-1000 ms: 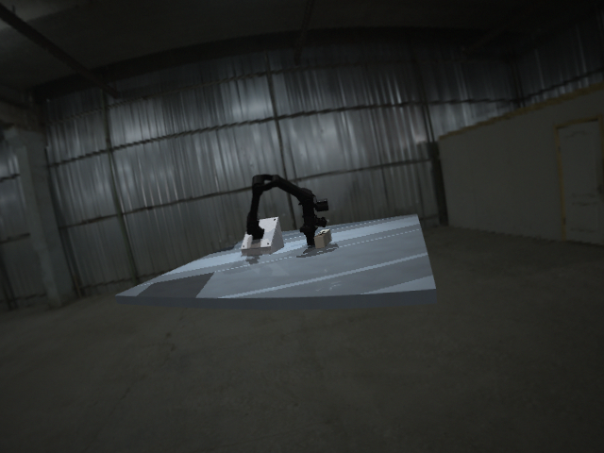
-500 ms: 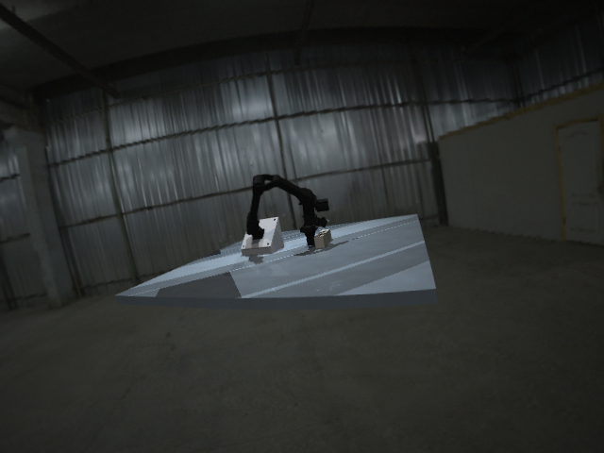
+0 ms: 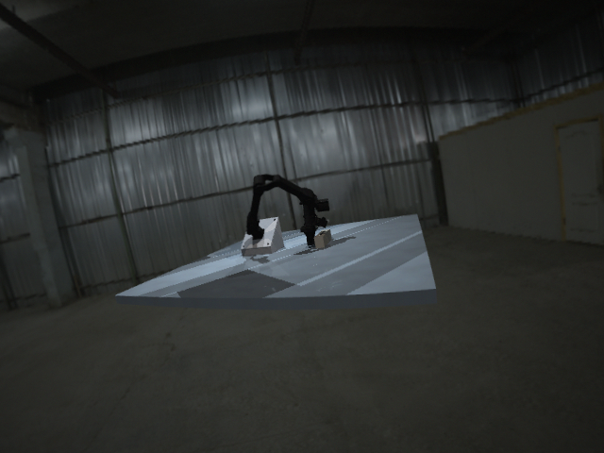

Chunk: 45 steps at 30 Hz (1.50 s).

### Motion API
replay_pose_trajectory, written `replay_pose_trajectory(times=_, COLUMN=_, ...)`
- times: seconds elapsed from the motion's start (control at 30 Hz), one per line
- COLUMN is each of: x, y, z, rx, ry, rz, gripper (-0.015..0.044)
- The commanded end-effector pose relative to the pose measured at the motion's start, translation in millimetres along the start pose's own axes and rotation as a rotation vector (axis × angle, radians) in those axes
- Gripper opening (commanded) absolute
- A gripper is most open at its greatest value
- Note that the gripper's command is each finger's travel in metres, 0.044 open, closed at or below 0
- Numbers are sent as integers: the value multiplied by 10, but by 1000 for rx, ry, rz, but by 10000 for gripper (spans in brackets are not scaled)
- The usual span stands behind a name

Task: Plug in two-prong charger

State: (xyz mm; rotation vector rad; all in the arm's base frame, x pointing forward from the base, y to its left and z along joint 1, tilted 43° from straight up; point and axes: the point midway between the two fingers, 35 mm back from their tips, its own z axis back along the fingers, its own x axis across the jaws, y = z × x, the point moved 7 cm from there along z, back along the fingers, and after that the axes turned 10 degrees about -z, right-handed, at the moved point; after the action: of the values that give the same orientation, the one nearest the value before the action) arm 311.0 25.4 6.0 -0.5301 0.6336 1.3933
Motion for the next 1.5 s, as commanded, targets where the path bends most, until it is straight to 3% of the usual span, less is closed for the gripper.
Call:
replay_pose_trajectory(times=0.0, x=0, y=-90, z=16, rx=-23, ry=-6, rz=-19, gripper=0)
replay_pose_trajectory(times=1.47, x=8, y=-169, z=46, rx=-23, ry=-6, rz=-19, gripper=0)
